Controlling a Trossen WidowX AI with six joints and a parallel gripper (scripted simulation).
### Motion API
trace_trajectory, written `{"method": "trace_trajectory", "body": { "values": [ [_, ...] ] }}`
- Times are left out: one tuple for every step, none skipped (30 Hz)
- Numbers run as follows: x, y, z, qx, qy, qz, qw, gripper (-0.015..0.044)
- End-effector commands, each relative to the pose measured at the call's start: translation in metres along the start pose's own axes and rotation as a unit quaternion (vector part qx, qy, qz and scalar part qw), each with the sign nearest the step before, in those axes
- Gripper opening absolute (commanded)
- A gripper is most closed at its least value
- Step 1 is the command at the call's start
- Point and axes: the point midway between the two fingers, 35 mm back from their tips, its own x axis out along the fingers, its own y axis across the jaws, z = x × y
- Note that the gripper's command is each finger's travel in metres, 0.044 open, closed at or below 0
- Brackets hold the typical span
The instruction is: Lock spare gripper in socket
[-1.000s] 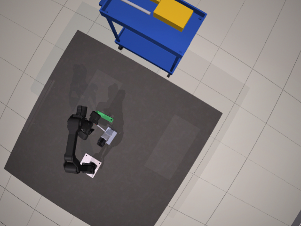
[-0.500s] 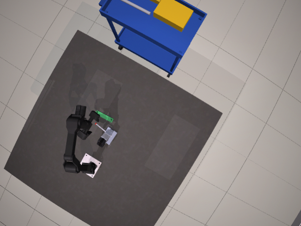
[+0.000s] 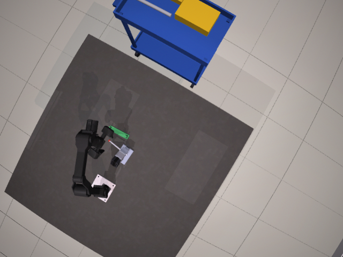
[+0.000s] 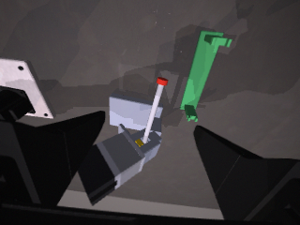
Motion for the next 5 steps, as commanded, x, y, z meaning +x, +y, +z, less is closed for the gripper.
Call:
{"method": "trace_trajectory", "body": {
  "values": [
    [0.0000, -0.0002, 0.0000, -0.001, -0.001, -0.001, 1.000, 0.0440],
    [0.0000, -0.0002, 0.0000, -0.001, -0.001, -0.001, 1.000, 0.0440],
    [0.0000, -0.0002, 0.0000, -0.001, -0.001, -0.001, 1.000, 0.0440],
    [0.0000, -0.0002, 0.0000, -0.001, -0.001, -0.001, 1.000, 0.0440],
    [0.0000, -0.0002, 0.0000, -0.001, -0.001, -0.001, 1.000, 0.0440]
  ]
}}
